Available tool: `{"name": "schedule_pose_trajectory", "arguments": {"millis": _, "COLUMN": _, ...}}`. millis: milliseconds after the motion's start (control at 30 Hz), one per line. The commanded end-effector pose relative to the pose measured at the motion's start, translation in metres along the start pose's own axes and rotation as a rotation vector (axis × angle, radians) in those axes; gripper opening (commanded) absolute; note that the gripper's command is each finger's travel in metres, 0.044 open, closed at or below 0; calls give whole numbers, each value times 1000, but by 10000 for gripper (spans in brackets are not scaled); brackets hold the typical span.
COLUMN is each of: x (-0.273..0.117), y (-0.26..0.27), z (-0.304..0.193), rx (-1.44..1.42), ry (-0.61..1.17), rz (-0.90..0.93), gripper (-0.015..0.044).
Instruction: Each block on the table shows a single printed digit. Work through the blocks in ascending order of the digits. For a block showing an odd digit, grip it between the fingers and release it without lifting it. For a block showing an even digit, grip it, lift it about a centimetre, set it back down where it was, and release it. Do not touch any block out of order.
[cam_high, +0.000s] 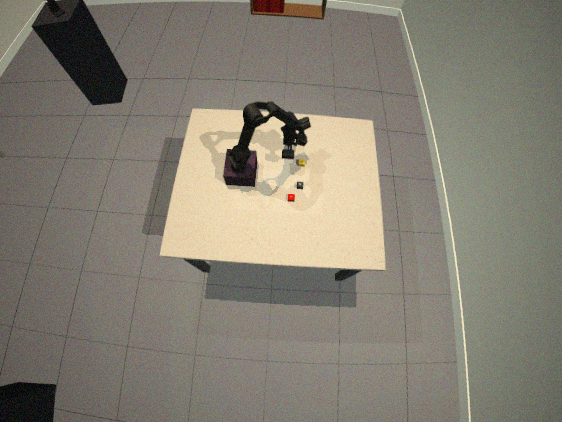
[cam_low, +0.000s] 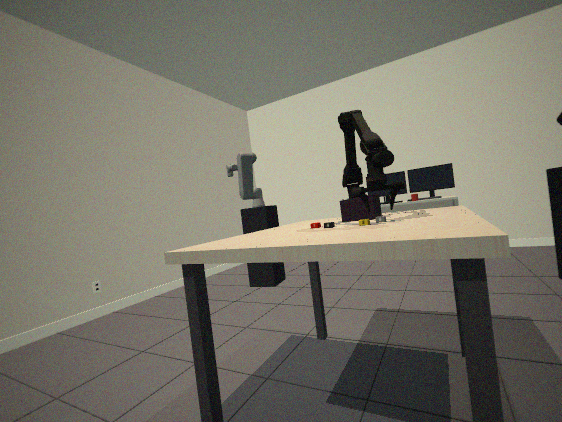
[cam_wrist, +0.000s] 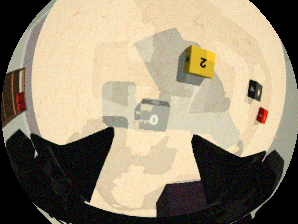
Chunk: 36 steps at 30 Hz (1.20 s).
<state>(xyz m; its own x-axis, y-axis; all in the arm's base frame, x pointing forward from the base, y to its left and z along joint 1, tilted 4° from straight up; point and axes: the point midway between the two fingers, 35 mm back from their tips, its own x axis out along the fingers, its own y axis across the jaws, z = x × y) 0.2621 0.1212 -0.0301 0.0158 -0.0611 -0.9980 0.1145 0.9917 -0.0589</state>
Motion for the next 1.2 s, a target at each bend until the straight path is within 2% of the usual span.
{"name": "schedule_pose_trajectory", "arguments": {"millis": 0, "x": -34, "y": 3, "z": 4, "rx": 5, "ry": -9, "rz": 7, "gripper": 321}}
{"name": "schedule_pose_trajectory", "arguments": {"millis": 100, "x": -82, "y": 1, "z": 1, "rx": 5, "ry": -9, "rz": 8, "gripper": 242}}
{"name": "schedule_pose_trajectory", "arguments": {"millis": 267, "x": -86, "y": 1, "z": 1, "rx": 5, "ry": -9, "rz": 8, "gripper": 120}}
{"name": "schedule_pose_trajectory", "arguments": {"millis": 733, "x": -86, "y": -7, "z": 6, "rx": 8, "ry": -12, "rz": 9, "gripper": 120}}
{"name": "schedule_pose_trajectory", "arguments": {"millis": 933, "x": -87, "y": -83, "z": 41, "rx": 31, "ry": -35, "rz": 10, "gripper": 120}}
{"name": "schedule_pose_trajectory", "arguments": {"millis": 1167, "x": -87, "y": -177, "z": 52, "rx": 17, "ry": -26, "rz": -7, "gripper": 120}}
